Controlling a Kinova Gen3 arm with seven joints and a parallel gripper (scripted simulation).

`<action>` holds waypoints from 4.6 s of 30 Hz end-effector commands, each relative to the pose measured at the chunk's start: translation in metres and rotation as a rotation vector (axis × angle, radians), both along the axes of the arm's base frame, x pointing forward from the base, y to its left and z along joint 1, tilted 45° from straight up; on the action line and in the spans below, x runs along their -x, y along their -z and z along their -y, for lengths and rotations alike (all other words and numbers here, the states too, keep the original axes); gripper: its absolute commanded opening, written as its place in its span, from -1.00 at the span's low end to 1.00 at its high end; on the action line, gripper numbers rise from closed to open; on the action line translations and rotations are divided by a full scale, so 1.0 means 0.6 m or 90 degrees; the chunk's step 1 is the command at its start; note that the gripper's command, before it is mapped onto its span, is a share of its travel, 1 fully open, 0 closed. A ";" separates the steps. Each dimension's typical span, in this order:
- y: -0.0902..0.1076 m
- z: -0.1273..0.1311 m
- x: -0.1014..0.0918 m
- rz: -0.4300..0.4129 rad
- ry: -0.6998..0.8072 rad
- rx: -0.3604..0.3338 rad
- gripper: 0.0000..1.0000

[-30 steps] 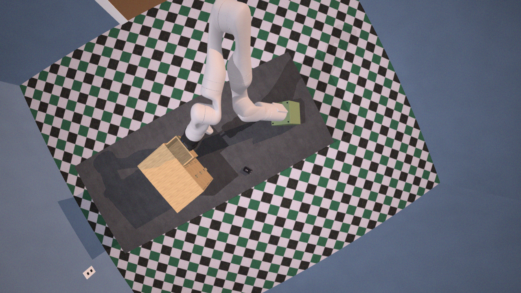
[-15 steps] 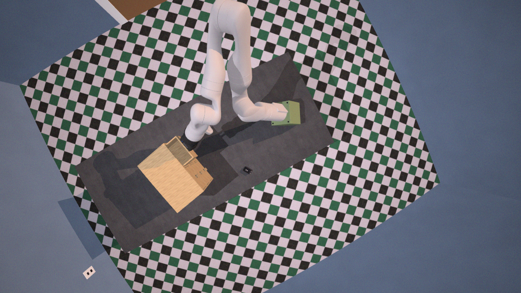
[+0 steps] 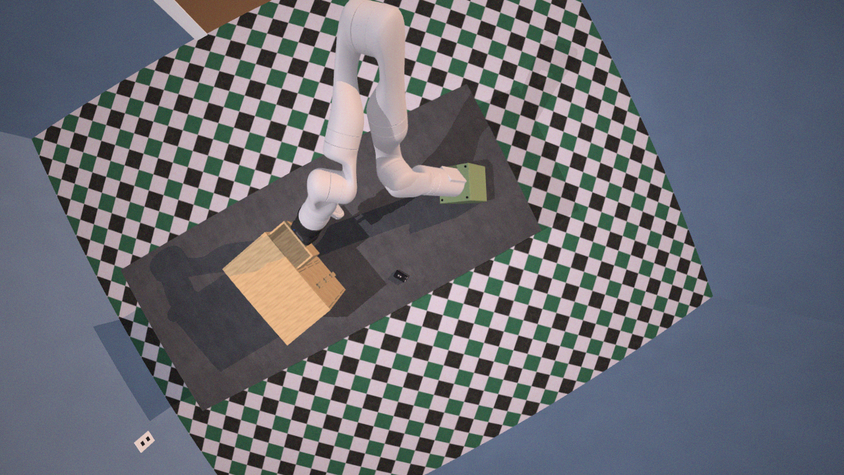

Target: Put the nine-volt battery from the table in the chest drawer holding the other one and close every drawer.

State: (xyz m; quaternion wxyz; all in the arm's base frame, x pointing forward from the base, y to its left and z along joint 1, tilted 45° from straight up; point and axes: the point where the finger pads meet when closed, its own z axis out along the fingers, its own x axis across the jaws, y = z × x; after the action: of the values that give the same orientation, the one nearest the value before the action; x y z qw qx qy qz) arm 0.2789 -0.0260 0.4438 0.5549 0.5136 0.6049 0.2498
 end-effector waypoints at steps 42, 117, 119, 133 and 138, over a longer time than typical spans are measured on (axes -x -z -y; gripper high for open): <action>-0.023 -0.006 -0.032 0.000 0.000 0.000 -0.26; -0.057 -0.014 -0.080 0.000 0.000 0.000 -0.26; -0.057 -0.014 -0.081 0.000 0.000 0.000 -0.26; -0.058 -0.014 -0.082 0.000 0.000 0.000 -0.26; -0.058 -0.014 -0.082 0.000 0.000 0.000 -0.26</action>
State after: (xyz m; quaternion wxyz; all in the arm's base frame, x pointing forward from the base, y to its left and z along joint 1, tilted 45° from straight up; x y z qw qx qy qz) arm 0.3282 -0.0180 0.4780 0.5548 0.5137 0.6050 0.2497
